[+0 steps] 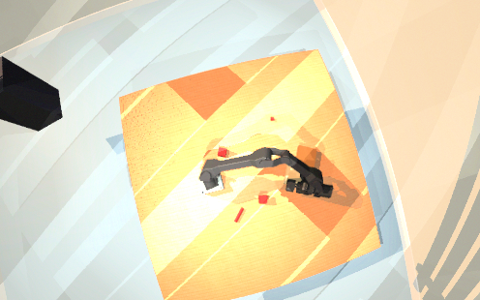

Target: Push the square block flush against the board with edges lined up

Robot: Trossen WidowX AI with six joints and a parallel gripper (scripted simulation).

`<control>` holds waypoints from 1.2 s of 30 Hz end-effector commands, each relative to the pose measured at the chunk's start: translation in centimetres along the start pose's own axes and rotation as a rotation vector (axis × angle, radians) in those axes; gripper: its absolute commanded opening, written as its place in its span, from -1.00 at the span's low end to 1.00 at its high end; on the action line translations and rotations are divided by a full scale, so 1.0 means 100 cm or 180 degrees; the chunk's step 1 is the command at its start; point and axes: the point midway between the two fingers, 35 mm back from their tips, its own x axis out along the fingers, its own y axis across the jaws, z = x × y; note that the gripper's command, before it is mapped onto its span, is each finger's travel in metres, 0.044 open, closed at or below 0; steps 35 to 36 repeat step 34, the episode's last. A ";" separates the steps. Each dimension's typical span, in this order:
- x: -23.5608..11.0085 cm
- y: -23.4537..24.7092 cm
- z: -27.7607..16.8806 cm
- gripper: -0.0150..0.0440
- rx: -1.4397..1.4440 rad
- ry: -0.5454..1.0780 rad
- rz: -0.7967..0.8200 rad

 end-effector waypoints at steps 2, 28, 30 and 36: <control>0.000 0.000 0.008 -0.49 -0.0005 -0.0019 -0.0004; 0.000 0.001 0.022 -0.49 -0.0005 -0.0021 -0.0003; 0.000 0.001 0.019 -0.49 -0.0005 -0.0021 -0.0004; 0.000 0.000 0.012 -0.49 -0.0005 -0.0019 -0.0004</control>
